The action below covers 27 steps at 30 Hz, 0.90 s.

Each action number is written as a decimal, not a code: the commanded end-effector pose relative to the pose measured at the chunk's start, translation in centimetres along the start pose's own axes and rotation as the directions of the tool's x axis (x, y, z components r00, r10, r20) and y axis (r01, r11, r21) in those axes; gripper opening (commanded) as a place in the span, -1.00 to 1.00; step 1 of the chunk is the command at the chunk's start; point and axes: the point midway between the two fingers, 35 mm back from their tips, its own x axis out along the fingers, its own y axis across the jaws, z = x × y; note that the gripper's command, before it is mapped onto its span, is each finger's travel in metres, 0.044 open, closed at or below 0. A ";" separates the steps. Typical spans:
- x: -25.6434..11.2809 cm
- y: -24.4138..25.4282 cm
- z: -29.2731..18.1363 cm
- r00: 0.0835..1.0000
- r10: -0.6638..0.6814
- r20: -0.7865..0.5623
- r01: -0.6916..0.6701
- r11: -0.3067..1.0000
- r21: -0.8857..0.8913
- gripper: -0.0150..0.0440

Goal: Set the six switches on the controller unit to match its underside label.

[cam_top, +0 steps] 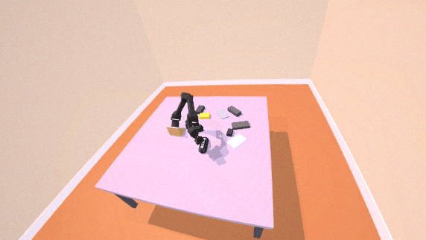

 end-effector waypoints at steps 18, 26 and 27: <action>0.7 -3.2 0.4 0.986 0.082 -0.143 -0.163 0.642 -0.750 1.00; 1.4 -3.2 0.3 0.986 0.081 -0.145 -0.163 0.637 -0.753 1.00; 1.6 -3.2 0.3 0.986 0.081 -0.145 -0.163 0.636 -0.754 1.00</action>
